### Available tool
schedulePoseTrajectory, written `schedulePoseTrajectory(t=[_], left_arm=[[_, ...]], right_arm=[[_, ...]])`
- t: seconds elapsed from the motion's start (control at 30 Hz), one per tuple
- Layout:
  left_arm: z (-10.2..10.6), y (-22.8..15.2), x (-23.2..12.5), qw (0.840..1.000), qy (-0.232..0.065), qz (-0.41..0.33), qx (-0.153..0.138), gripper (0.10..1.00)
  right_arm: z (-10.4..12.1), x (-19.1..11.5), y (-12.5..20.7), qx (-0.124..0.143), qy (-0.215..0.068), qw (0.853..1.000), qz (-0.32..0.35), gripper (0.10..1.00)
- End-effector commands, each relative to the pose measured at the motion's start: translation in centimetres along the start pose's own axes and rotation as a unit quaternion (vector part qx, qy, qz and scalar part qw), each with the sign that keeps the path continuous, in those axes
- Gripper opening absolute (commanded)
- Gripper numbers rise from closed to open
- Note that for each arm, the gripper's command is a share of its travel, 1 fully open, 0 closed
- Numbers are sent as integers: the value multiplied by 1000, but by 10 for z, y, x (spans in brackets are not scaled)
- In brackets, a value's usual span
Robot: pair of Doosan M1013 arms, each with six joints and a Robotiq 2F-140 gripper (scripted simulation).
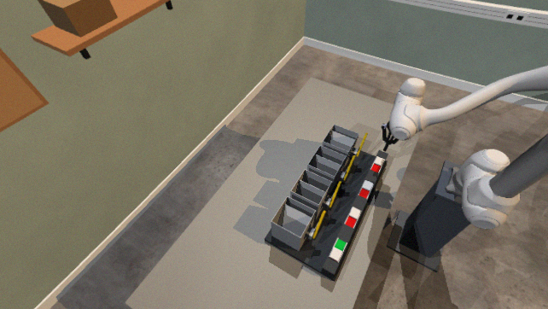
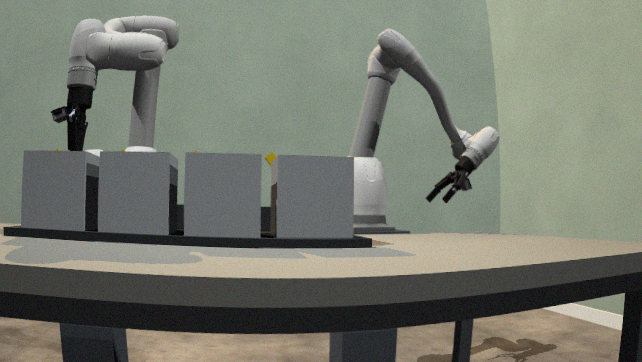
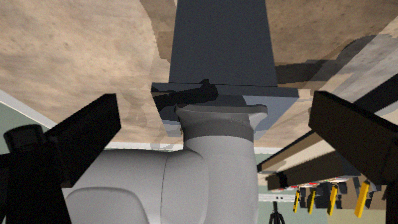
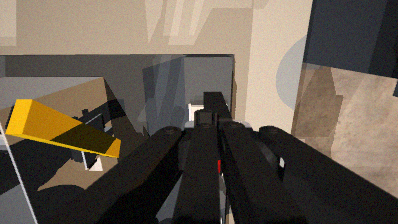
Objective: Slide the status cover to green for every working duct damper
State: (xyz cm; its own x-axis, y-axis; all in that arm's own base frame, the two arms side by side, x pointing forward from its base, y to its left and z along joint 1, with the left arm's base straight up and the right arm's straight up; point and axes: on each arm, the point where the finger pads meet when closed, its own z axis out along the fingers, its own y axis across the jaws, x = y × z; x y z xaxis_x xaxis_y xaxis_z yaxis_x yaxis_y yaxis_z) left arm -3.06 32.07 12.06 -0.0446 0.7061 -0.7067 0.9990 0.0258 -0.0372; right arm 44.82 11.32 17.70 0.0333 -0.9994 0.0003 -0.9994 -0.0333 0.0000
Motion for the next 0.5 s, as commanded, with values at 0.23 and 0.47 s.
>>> schedulePoseTrajectory(t=[0.23, 0.47], left_arm=[[0, 0, 0, 1000, 0, 0, 0, 1000], [0, 0, 0, 1000, 0, 0, 0, 1000]], right_arm=[[24, 1, -1, 0, 0, 1000, 0, 99], [24, 1, -1, 0, 0, 1000, 0, 99]])
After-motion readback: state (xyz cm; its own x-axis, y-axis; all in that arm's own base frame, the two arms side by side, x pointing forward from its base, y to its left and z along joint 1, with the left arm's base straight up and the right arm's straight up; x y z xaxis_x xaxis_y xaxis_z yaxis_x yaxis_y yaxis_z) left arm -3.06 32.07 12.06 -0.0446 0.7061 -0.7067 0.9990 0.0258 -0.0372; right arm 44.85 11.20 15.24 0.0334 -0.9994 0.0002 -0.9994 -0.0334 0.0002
